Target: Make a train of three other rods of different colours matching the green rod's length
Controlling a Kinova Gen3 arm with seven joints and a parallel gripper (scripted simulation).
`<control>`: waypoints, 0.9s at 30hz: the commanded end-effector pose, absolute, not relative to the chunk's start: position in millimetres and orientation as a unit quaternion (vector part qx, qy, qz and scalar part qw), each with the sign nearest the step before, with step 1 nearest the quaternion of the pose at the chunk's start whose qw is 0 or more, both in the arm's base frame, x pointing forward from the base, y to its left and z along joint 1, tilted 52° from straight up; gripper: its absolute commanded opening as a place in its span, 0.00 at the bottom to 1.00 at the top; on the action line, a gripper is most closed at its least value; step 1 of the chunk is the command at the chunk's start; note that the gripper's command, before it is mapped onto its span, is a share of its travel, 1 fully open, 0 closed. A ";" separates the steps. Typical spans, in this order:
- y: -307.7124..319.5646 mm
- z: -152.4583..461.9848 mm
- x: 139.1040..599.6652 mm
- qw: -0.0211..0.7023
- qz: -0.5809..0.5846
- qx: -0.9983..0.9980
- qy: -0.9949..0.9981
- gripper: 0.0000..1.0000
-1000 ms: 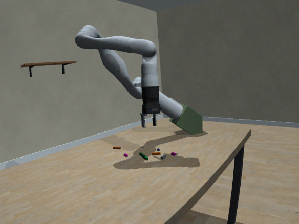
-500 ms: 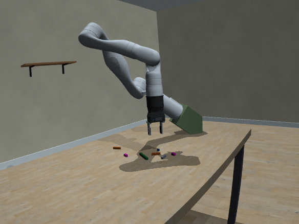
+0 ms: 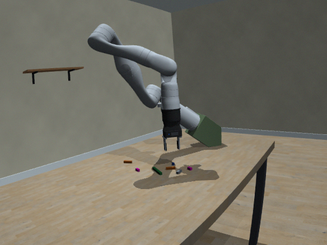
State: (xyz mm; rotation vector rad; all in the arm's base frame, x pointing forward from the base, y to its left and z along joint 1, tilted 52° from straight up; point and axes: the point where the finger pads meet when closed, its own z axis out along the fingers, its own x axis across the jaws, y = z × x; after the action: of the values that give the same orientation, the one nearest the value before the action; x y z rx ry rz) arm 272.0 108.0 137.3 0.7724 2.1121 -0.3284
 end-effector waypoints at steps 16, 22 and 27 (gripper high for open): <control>106.7 135.5 271.8 0.421 -0.132 0.311 0.842 0.54; 106.7 135.5 271.8 0.421 -0.132 0.311 0.842 0.54; 106.7 135.5 271.8 0.421 -0.132 0.311 0.842 0.54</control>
State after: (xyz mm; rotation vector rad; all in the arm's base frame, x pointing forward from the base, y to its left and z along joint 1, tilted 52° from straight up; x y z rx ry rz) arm 271.9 106.2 135.5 0.7790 2.1088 -0.3310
